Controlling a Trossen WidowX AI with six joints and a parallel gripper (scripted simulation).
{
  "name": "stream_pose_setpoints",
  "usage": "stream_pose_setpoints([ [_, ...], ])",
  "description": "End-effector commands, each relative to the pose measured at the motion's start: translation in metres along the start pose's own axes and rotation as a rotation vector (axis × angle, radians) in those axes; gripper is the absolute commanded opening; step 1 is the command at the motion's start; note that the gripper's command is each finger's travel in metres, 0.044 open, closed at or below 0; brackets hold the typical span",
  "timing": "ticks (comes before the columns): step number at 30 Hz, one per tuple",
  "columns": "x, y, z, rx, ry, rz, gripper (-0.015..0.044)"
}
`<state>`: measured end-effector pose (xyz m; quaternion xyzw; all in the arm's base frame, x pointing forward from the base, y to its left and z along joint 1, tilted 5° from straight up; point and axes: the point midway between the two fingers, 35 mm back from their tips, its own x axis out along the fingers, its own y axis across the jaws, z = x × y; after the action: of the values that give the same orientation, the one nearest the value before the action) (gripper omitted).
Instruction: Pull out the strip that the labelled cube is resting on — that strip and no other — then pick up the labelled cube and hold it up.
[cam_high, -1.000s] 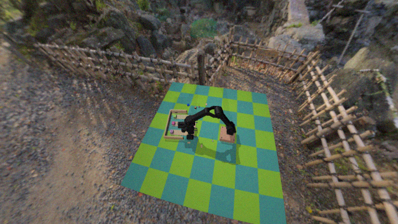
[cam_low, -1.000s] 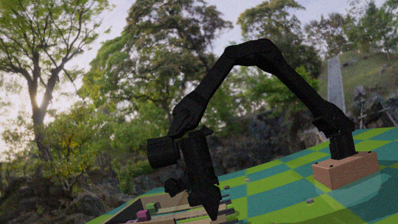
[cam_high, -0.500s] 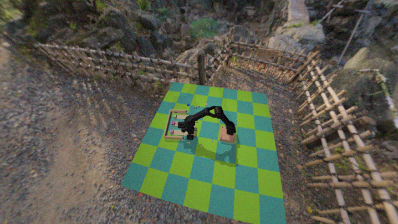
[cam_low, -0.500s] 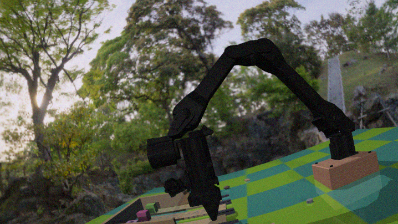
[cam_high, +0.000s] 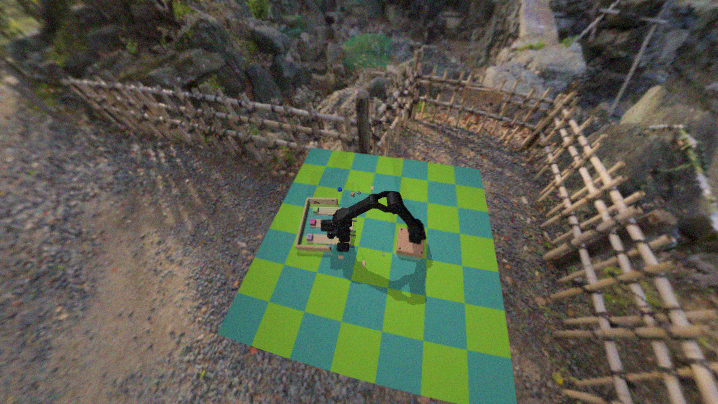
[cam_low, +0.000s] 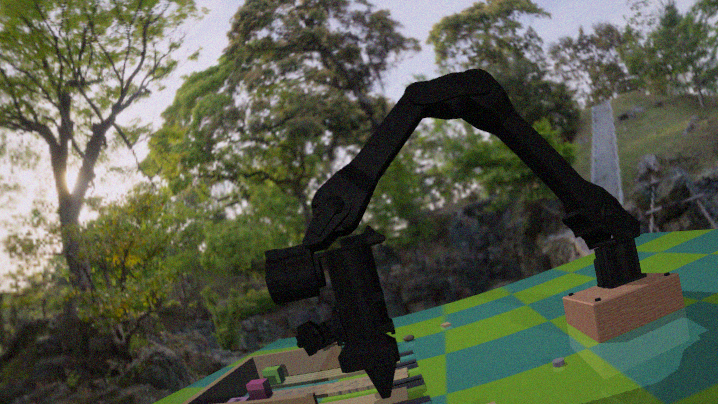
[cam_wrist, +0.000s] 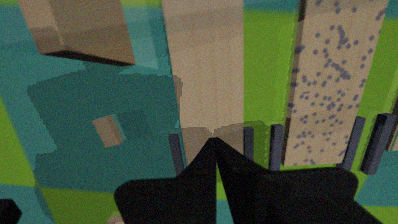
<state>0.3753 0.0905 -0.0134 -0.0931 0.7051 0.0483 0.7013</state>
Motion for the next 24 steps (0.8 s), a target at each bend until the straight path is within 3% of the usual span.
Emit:
stream_pose_setpoints([
  [1,0.004,0.001,0.0,0.004,0.002,0.003,0.0],
  [24,0.005,0.0,-0.016,0.004,0.004,0.003,0.0],
])
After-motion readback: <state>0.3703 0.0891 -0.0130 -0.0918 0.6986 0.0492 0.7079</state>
